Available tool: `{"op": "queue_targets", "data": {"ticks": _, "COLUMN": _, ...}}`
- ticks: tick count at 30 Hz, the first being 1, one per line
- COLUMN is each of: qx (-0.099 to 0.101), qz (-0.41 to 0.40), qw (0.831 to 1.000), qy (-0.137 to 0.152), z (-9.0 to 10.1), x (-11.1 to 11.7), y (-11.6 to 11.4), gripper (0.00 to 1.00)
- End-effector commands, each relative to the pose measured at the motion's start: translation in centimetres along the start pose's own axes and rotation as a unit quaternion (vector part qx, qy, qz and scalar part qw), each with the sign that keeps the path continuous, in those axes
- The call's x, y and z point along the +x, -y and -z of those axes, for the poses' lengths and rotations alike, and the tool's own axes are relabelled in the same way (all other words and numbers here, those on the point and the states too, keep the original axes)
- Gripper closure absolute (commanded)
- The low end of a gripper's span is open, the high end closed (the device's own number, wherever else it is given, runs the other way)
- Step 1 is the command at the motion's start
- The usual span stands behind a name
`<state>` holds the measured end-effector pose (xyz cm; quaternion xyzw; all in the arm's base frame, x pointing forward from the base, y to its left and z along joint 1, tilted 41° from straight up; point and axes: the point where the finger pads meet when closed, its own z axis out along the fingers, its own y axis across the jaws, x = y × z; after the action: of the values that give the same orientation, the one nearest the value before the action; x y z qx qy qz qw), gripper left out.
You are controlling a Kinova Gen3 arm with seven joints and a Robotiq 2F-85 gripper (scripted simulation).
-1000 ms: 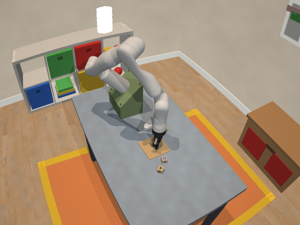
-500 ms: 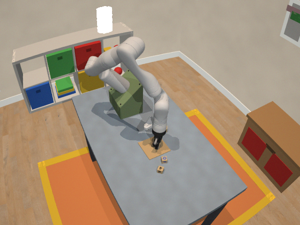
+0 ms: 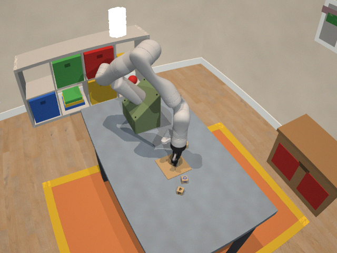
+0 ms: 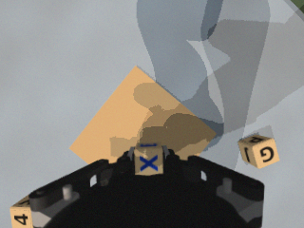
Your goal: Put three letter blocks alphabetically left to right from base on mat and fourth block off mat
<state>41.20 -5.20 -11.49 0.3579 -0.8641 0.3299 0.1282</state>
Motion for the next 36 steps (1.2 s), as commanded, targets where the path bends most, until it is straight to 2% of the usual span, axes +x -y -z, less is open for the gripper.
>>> {"op": "queue_targets", "data": {"ticks": 1, "qx": 0.001, "qz": -0.001, "qw": 1.000, "qy": 0.008, "z": 2.0, "x": -0.5, "y": 0.2, "gripper": 0.74}}
{"op": "queue_targets", "data": {"ticks": 9, "qx": 0.001, "qz": -0.001, "qw": 1.000, "qy": 0.008, "z": 7.7, "x": -0.4, "y": 0.2, "gripper": 0.74}}
{"op": "queue_targets", "data": {"ticks": 11, "qx": 0.001, "qz": -0.001, "qw": 1.000, "qy": 0.008, "z": 7.7, "x": -0.4, "y": 0.2, "gripper": 0.74}}
{"op": "queue_targets", "data": {"ticks": 14, "qx": 0.001, "qz": -0.001, "qw": 1.000, "qy": 0.008, "z": 8.8, "x": -0.4, "y": 0.2, "gripper": 0.74}}
{"op": "queue_targets", "data": {"ticks": 29, "qx": 0.001, "qz": 0.001, "qw": 1.000, "qy": 0.008, "z": 9.1, "x": -0.3, "y": 0.2, "gripper": 0.74}}
{"op": "queue_targets", "data": {"ticks": 36, "qx": 0.000, "qz": 0.056, "qw": 0.998, "qy": 0.006, "z": 9.1, "x": 0.4, "y": 0.7, "gripper": 0.74}}
